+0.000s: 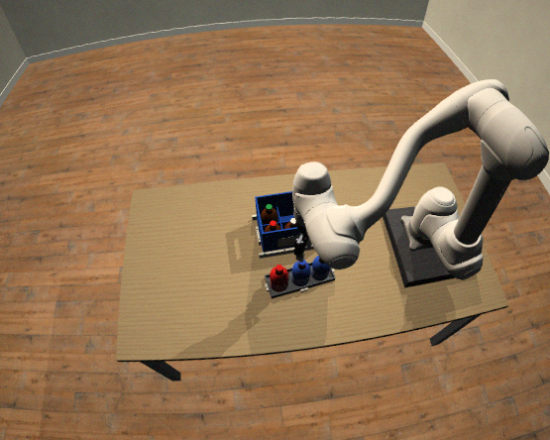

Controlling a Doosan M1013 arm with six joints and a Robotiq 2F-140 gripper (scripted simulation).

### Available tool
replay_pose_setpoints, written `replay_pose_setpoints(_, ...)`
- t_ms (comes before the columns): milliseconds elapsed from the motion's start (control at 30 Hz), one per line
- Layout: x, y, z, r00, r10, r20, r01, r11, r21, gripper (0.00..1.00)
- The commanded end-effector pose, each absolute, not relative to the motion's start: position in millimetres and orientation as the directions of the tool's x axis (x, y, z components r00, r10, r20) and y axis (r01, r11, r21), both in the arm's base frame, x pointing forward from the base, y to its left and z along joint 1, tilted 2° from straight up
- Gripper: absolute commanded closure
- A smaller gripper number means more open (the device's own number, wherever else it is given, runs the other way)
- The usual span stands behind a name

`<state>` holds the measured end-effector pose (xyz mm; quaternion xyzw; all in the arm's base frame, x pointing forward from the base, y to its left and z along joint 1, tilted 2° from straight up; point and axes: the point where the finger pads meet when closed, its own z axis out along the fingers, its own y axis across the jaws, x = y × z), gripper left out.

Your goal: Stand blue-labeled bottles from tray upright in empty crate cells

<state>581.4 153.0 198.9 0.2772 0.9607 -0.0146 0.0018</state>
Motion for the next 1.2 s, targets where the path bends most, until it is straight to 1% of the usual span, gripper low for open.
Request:
replay_pose_setpoints(0,581.4,152.9,198.5,-0.846,0.533,-0.011,0.533,0.846,-0.027,0.62)
replay_pose_setpoints(367,581.5,152.7,192.7,-0.846,0.533,-0.012,0.533,0.846,-0.027,0.62)
replay_pose_setpoints(1167,582.2,151.7,163.7,-0.846,0.533,-0.012,0.533,0.846,-0.027,0.62)
